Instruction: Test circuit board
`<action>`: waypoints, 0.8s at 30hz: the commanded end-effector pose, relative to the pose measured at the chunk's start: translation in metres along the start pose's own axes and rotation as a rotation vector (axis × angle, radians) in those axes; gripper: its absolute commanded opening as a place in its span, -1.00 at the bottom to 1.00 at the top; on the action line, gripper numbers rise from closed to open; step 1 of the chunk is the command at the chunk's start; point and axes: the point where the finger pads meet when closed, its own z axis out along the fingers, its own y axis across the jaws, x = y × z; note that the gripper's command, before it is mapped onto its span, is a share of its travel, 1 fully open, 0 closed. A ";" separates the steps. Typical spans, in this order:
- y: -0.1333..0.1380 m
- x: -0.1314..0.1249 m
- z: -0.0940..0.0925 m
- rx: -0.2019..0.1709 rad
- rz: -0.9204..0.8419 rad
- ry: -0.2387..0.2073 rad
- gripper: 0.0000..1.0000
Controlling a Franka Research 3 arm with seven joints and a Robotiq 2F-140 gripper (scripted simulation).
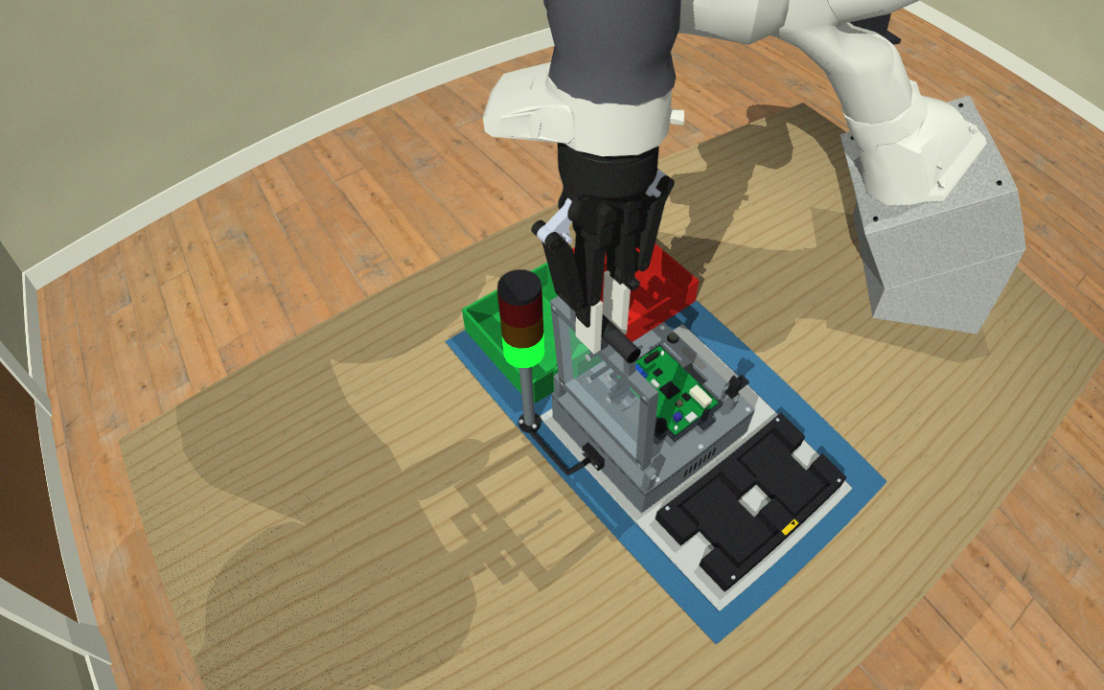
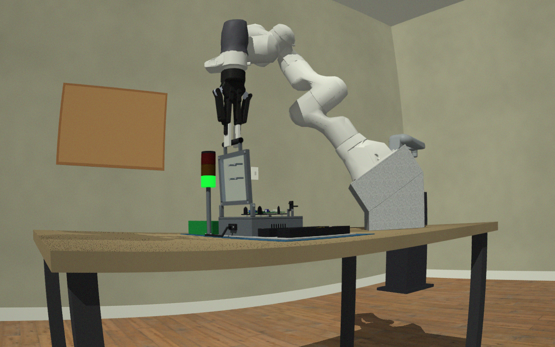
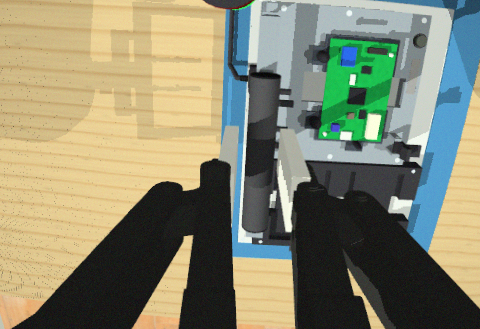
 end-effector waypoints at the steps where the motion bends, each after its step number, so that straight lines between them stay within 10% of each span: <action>1: -0.001 0.001 0.000 0.004 0.002 -0.001 -0.68; 24: -0.001 0.001 0.000 0.004 0.002 -0.001 -1.00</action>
